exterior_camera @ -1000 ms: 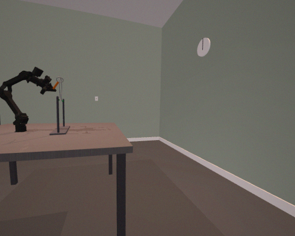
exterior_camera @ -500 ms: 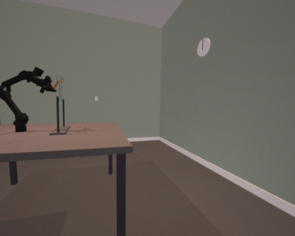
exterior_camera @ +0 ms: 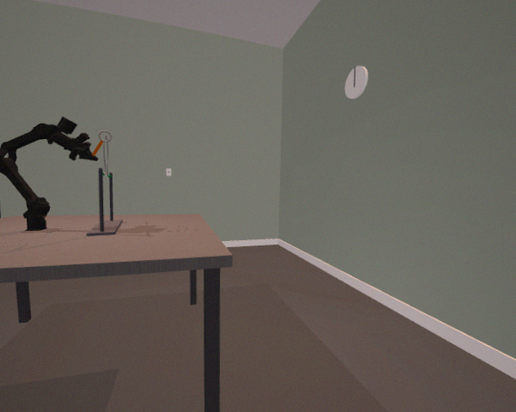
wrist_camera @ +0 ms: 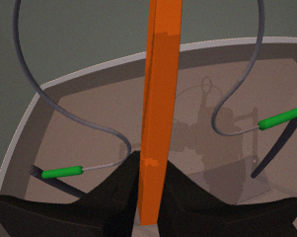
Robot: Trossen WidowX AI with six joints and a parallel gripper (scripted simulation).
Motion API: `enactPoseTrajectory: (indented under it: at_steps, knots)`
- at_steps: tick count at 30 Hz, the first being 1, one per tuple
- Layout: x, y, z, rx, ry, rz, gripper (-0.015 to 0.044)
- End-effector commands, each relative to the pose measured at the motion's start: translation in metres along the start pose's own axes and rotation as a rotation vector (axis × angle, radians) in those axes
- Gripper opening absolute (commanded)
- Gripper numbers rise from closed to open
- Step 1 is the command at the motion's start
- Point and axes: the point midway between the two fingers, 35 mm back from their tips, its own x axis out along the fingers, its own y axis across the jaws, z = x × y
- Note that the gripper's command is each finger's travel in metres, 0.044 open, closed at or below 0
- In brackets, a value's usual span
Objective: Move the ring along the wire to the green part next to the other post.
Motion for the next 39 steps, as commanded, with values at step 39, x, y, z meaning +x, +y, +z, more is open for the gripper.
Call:
enactPoseTrajectory:
  at_steps: [39]
  knots:
    - [0.0,-0.017,0.004,-0.474,-0.072,-0.272,-0.015]
